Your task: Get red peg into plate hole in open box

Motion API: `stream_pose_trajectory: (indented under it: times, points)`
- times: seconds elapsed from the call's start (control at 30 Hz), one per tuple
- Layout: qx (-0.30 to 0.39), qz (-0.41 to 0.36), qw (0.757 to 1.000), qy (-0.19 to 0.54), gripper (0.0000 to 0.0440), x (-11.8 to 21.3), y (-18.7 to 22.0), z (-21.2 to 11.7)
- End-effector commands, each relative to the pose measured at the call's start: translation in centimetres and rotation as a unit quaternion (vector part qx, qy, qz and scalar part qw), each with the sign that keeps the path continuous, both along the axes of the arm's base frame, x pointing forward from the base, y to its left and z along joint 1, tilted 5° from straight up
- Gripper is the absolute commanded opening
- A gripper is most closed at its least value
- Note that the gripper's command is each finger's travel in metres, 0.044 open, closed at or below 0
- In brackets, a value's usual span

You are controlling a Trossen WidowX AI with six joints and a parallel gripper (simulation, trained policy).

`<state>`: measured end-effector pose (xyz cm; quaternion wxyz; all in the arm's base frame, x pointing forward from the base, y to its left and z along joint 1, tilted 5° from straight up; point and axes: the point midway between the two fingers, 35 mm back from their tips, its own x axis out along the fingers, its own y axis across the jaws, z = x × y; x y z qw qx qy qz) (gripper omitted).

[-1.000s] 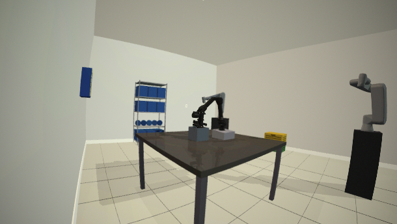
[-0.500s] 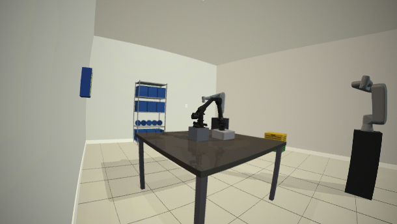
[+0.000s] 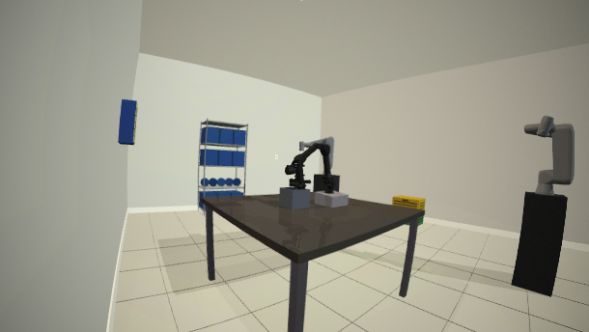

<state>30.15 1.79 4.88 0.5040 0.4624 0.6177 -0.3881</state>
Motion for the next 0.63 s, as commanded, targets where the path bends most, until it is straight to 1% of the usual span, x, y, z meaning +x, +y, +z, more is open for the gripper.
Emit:
stream_pose_trajectory:
  times: [0.0, 0.07, 0.17, 0.23, 0.6]
  points:
    - [0.012, -0.007, 1.0, 0.003, 0.0016, -0.3, 0.6, 0.7]
    - [0.015, -0.01, 1.0, 0.007, 0.0021, -0.5, 0.8, 0.6]
    - [0.015, -0.016, 1.0, 0.013, 0.0044, -0.8, 1.0, 0.3]
    - [0.021, -0.02, 0.999, 0.013, 0.0054, -0.4, 1.0, 0.9]
    - [0.067, -0.042, 0.997, -0.022, 0.0063, 2.1, 0.4, 4.3]
